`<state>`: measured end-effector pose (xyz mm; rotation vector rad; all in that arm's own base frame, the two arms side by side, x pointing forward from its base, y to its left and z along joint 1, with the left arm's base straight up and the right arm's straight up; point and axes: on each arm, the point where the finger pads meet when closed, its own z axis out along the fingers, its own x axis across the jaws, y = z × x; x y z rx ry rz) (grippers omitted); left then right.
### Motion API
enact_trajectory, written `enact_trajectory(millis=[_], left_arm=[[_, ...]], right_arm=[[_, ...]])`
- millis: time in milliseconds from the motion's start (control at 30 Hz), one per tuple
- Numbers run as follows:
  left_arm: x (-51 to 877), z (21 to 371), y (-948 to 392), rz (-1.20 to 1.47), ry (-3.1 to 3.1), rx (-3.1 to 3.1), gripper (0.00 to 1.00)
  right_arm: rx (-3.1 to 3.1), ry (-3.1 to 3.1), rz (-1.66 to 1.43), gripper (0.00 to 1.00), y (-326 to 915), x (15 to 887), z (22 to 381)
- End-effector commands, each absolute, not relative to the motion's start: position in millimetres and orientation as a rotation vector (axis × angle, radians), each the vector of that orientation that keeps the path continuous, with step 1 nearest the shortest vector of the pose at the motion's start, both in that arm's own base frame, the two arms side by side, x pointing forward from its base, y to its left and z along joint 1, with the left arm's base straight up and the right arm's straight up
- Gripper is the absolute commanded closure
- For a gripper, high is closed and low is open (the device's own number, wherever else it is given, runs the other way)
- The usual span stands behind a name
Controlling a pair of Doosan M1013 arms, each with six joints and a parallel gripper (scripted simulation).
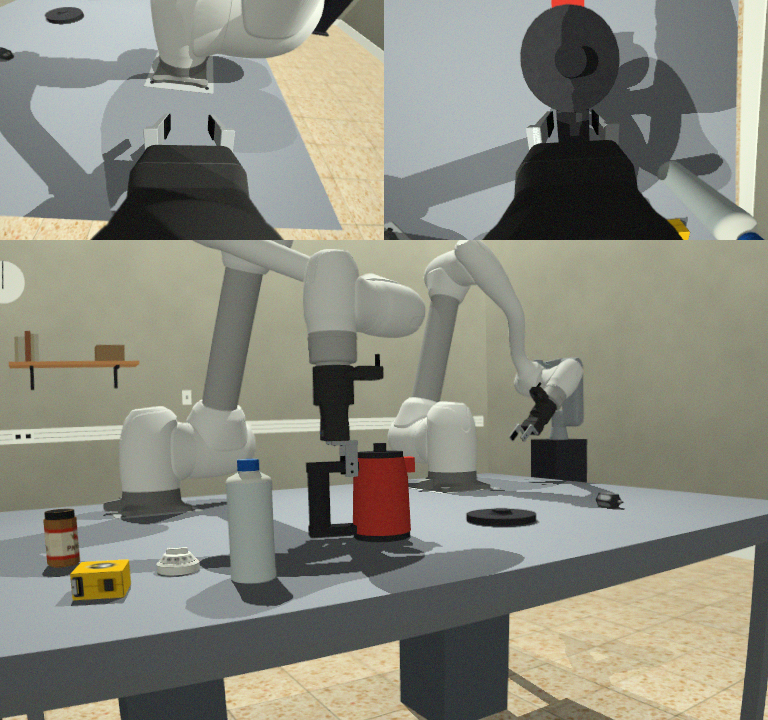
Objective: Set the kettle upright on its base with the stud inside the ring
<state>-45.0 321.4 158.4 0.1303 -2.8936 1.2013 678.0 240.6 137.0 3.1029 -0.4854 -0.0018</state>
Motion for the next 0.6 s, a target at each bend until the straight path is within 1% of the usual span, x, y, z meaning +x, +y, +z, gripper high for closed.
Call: enact_trajectory(millis=[0, 567], left_arm=[[-45.1, 158.8, 321.7, 1.2, -2.894, 0.13, 0.0], [-45.1, 158.8, 321.7, 1.2, -2.894, 0.13, 0.0]], right_arm=[[3.104, -0.486, 0.0, 0.0, 240.8, 678.4, 138.0], [3.104, -0.486, 0.0, 0.0, 240.8, 678.4, 138.0]])
